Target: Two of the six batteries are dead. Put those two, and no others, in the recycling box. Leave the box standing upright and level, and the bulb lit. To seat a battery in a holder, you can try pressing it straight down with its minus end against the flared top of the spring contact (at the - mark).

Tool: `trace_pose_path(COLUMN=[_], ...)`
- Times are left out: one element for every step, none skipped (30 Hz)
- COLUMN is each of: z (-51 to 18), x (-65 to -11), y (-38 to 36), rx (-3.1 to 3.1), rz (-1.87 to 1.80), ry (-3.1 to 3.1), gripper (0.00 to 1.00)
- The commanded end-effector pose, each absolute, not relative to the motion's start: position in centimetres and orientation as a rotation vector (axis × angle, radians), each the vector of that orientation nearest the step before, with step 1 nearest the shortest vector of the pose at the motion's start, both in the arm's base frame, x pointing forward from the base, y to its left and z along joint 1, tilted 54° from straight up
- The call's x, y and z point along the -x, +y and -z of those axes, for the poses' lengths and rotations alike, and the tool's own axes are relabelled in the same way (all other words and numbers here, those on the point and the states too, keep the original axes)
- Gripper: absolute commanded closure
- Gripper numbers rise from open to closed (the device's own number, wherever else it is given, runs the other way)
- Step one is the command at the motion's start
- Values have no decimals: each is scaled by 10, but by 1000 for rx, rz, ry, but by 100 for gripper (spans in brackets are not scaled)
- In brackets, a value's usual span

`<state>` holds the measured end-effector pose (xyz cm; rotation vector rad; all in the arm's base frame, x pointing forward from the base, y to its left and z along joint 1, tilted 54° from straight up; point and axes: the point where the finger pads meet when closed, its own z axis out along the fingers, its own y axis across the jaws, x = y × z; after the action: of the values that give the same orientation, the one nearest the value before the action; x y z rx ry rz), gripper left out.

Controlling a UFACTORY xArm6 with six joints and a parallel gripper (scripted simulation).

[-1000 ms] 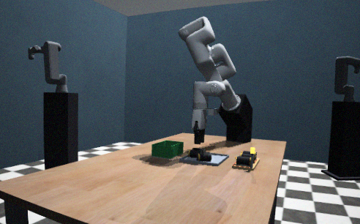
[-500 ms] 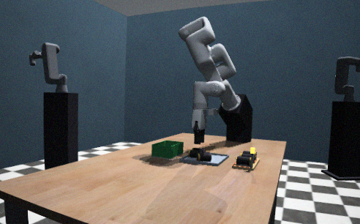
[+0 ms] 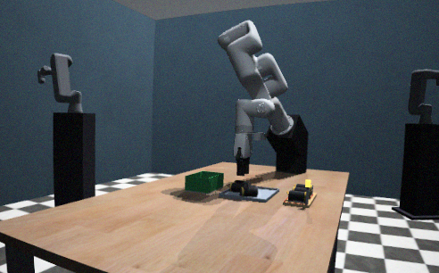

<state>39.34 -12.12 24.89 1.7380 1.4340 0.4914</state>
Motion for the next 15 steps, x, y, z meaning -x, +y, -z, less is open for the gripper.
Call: trace_pose_path(z=[-250, -250, -250, -249, -249, -249, -249, -249, -249, -249, -248, -248, -248, -247, -247], x=[-394, -394, -394, -394, -394, -394, -394, -394, -395, -395, -395, -396, -396, -397, -397], y=[-121, -121, -121, -121, -121, -121, -121, -121, -121, -121, -121, -122, -122, -122, -123], rx=[-1737, -1737, -1737, -1737, -1737, -1737, -1737, -1737, -1737, -1737, -1737, -1737, -1737, -1737, -1737], rz=[-493, -493, -493, -493, -493, -493, -493, -493, -493, -493, -493, -493, -493, -493, -493], ry=[1433, 1433, 1433, 1433, 1433, 1433, 1433, 1433, 1433, 1433, 1433, 1433, 1433, 1433, 1433], gripper=[49, 49, 49, 49, 49, 49, 49, 49, 49, 49, 49, 49, 49, 49, 49])
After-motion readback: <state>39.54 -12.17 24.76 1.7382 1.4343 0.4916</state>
